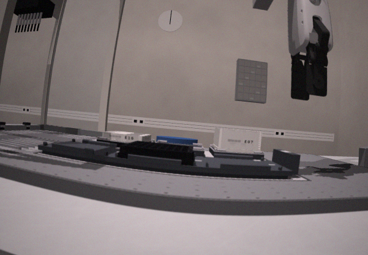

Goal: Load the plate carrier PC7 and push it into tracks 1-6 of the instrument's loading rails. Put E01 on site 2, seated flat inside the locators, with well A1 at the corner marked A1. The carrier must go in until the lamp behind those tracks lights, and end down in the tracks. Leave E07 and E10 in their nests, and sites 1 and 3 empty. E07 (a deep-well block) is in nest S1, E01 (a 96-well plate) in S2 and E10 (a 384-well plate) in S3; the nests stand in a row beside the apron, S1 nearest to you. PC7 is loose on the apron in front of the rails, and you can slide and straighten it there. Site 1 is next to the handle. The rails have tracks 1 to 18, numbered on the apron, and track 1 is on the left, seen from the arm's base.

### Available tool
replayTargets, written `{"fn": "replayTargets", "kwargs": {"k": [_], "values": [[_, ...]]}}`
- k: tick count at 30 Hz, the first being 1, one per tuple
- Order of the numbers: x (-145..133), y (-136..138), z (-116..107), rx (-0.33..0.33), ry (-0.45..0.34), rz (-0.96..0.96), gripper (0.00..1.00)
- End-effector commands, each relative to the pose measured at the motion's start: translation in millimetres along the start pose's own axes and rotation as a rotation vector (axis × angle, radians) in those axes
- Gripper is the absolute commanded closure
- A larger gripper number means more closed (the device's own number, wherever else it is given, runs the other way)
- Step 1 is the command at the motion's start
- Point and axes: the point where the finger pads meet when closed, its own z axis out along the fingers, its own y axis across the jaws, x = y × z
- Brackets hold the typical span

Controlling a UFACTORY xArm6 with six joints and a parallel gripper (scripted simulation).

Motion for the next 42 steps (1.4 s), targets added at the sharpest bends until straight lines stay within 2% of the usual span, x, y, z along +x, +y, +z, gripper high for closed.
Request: {"fn": "replayTargets", "kwargs": {"k": [1,42], "values": [[1.4,-0.6,7.2,0.001,0.003,0.000,0.18],[1.4,-0.6,69.1,0.001,0.003,0.000,0.18]]}}
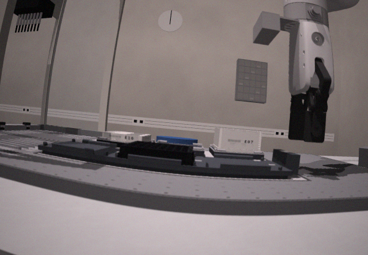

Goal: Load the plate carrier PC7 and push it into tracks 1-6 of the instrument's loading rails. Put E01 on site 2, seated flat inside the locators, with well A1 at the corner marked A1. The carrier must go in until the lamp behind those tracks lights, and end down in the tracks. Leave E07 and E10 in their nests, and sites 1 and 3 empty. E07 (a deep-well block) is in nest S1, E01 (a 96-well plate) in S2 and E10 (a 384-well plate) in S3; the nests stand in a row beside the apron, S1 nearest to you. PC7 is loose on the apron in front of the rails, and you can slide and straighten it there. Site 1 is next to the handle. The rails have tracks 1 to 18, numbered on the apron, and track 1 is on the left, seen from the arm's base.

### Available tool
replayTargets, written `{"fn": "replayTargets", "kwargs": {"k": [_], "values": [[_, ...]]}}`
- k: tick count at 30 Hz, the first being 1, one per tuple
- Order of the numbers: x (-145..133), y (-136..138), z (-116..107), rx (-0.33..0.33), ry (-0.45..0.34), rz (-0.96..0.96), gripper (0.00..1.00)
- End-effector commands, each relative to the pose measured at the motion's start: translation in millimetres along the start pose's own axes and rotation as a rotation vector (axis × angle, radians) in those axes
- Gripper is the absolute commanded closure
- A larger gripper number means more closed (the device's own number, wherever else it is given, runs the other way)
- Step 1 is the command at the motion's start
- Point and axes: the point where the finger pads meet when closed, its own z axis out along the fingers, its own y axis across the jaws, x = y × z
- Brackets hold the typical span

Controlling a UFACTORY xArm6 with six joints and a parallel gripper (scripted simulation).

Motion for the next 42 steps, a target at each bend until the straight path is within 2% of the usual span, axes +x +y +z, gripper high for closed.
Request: {"fn": "replayTargets", "kwargs": {"k": [1,42], "values": [[1.7,-0.8,9.4,0.001,0.003,0.000,0.18],[1.7,-0.7,29.7,0.001,0.003,0.000,0.18]]}}
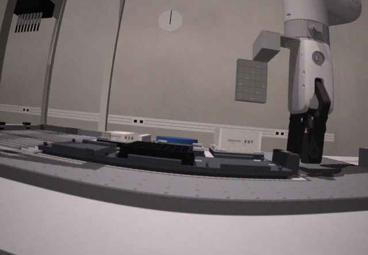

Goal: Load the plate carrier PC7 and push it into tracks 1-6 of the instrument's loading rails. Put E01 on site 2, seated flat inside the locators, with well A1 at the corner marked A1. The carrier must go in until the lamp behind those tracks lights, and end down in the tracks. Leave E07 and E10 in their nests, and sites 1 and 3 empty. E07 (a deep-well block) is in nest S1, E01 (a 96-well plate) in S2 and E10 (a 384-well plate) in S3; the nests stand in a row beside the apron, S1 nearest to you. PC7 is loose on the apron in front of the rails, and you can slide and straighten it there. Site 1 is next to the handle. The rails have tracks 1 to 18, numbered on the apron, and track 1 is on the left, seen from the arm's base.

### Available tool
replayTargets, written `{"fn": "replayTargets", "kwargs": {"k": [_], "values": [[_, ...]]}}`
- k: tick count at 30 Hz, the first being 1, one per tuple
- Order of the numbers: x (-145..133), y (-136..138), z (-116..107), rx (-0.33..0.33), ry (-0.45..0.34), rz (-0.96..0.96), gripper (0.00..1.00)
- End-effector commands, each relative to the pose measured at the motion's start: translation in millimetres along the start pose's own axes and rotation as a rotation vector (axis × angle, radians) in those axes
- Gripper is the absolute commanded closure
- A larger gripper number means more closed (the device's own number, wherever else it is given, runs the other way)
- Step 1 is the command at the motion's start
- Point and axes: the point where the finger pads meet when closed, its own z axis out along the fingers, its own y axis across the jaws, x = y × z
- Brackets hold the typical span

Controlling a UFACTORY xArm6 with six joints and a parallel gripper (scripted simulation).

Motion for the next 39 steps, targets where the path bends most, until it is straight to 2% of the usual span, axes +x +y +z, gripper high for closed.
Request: {"fn": "replayTargets", "kwargs": {"k": [1,23,39], "values": [[1.3,-0.6,2.5,0.001,0.003,0.000,0.18],[1.3,-0.6,8.5,0.001,0.003,0.000,0.18],[15.3,-0.6,8.5,0.001,0.003,0.000,0.18]]}}
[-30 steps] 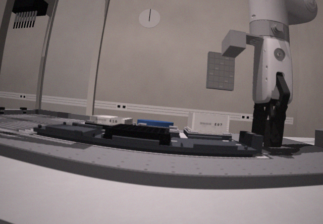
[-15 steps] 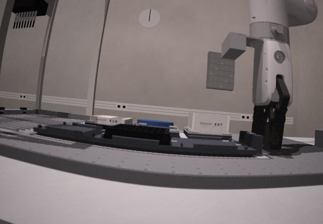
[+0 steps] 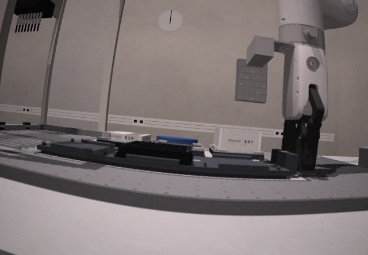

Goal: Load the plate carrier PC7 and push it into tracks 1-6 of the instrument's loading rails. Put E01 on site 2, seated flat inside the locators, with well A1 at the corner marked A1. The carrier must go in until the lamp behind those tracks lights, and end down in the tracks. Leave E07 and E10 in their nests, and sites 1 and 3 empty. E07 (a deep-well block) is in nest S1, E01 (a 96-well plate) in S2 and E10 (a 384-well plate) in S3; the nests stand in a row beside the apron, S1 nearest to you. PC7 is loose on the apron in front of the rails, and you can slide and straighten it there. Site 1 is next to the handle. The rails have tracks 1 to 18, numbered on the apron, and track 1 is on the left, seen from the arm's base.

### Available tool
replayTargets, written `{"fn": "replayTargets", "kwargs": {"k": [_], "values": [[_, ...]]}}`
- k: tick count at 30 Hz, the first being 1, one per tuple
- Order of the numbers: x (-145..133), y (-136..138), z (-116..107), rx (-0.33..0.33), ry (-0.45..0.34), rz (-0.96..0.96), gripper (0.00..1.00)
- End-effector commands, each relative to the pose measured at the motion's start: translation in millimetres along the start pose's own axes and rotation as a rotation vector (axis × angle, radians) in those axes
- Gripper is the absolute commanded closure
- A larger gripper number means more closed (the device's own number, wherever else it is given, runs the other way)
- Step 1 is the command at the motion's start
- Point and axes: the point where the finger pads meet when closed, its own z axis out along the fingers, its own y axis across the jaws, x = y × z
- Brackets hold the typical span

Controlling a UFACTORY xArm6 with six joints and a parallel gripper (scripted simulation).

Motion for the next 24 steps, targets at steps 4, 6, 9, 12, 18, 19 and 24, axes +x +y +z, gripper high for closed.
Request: {"fn": "replayTargets", "kwargs": {"k": [4,6,9,12,18,19,24], "values": [[10.3,-0.7,-1.0,0.002,0.004,0.000,0.18],[12.3,-0.7,-1.0,0.002,0.004,0.000,0.18],[13.3,-0.7,-1.0,0.002,0.004,0.000,0.18],[16.3,-0.7,-1.0,0.002,0.004,0.000,0.18],[22.3,-0.7,-1.1,0.002,0.004,0.000,0.18],[23.3,-0.7,-1.1,0.002,0.004,0.000,0.18],[28.4,-0.7,-1.1,0.002,0.004,0.000,0.18]]}}
